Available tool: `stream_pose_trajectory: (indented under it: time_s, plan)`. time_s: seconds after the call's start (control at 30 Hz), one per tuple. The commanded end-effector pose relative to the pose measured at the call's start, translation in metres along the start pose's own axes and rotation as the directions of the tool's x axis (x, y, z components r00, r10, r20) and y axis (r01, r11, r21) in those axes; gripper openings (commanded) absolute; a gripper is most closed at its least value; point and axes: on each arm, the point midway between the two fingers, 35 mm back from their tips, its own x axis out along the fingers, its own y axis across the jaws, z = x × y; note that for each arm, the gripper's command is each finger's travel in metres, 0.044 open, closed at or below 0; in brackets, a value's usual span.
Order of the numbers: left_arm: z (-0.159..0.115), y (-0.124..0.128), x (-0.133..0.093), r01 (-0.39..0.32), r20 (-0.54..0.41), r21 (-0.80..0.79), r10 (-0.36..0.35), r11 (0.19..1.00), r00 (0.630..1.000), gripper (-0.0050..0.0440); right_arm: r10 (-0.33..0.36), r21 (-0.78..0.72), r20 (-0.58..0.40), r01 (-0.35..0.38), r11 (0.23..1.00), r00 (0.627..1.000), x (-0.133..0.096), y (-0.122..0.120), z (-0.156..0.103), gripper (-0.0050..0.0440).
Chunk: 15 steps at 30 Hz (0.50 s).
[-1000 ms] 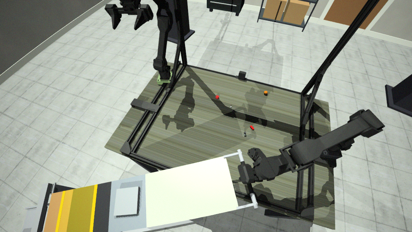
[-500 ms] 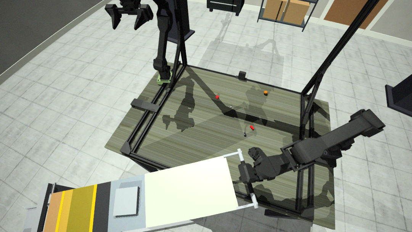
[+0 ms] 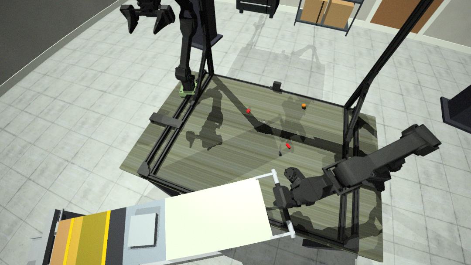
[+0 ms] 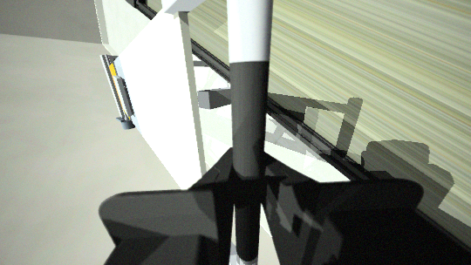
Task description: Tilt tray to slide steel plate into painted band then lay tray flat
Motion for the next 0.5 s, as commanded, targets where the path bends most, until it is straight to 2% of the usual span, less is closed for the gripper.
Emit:
stream_pose_trajectory:
  time_s: [0.0, 0.1, 0.17, 0.47]
  plan:
    - [0.0, 0.026, -0.018, -0.083, -0.002, 0.002, 0.083, 0.997, 0.997, 0.0, 0.002, -0.003, -0.001, -0.002, 1.0, 1.0, 0.0, 0.0, 0.0, 0.044]
    - [0.0, 0.024, -0.016, -0.084, -0.002, 0.002, 0.084, 0.996, 0.996, 0.0, 0.002, -0.003, -0.001, -0.002, 1.0, 1.0, 0.0, 0.0, 0.0, 0.044]
    - [0.0, 0.012, -0.007, -0.088, -0.002, 0.002, 0.088, 0.996, 0.996, 0.0, 0.002, -0.003, -0.001, -0.002, 1.0, 1.0, 0.0, 0.0, 0.0, 0.044]
    - [0.0, -0.008, 0.009, -0.034, -0.002, 0.002, 0.034, 0.999, 0.999, 0.0, 0.002, -0.003, -0.001, -0.002, 1.0, 1.0, 0.0, 0.0, 0.0, 0.044]
